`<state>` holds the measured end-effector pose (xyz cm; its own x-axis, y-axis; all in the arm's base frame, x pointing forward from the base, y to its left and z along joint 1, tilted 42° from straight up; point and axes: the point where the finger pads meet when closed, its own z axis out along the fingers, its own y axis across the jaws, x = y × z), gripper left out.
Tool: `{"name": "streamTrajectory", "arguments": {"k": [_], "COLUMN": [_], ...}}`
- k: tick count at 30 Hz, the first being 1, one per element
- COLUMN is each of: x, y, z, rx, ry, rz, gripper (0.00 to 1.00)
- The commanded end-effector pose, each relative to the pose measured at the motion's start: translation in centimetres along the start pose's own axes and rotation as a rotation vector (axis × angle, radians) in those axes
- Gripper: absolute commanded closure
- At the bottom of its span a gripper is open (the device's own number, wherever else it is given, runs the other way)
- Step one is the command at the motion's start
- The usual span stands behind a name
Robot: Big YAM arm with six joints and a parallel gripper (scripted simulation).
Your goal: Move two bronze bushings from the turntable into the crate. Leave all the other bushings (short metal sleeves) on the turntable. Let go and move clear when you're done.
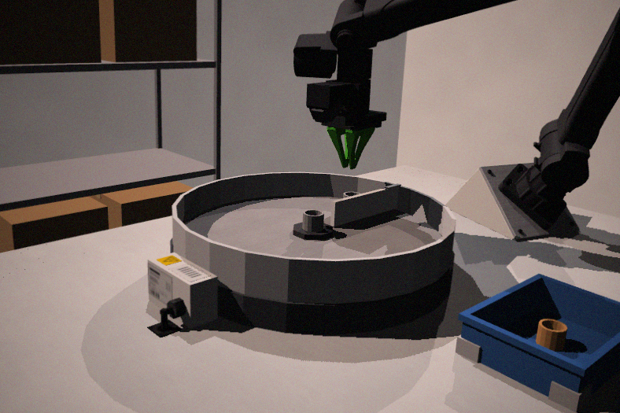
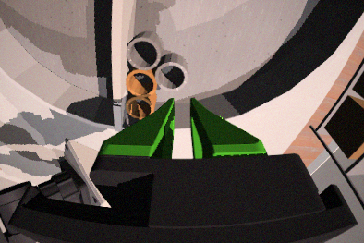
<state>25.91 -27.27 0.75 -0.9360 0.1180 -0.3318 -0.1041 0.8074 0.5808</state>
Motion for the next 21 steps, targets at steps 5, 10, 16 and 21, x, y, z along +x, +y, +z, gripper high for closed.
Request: {"name": "streamTrajectory", "arguments": {"k": [5, 10, 16, 21], "x": [-1.82, -1.9, -1.92, -1.92], "y": [-1.58, -1.56, -1.55, -1.55], "z": [-1.3, -1.36, -1.38, -1.38], "rx": [0.031, 0.033, 0.033, 0.033], "ry": [-0.013, -0.013, -0.013, -0.013], "rz": [-0.025, -0.026, -0.026, -0.026], "gripper": [0.87, 0.87, 0.87, 0.87]}}
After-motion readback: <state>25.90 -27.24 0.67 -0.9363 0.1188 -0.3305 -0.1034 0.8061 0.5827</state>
